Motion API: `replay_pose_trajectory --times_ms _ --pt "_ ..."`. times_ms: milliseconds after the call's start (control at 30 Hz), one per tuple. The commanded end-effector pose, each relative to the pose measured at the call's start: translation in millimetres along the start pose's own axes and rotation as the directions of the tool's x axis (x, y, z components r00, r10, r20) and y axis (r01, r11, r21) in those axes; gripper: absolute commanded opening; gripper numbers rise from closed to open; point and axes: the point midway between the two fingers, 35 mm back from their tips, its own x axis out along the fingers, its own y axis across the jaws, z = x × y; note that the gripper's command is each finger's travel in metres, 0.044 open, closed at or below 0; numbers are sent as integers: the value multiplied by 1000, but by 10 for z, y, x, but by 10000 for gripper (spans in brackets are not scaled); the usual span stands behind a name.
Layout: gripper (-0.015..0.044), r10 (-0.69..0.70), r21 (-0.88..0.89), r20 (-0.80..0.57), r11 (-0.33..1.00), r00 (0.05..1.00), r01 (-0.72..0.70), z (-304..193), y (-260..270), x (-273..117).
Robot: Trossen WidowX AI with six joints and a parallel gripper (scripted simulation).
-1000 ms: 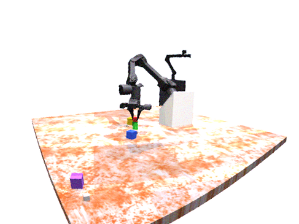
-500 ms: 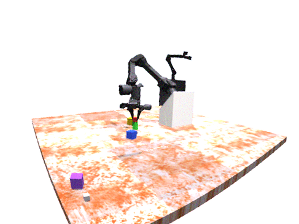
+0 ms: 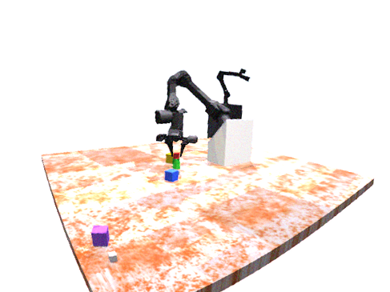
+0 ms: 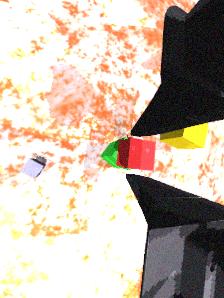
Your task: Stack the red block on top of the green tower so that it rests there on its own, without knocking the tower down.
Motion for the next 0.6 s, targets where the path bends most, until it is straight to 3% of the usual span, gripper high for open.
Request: replay_pose_trajectory --times_ms 0,200,567 --pt "289 0 0 -1 1000 1000 0 -1 2 4" --pt "440 0 0 -1 1000 1000 0 -1 2 4" --pt "440 0 0 -1 1000 1000 0 -1 2 4"
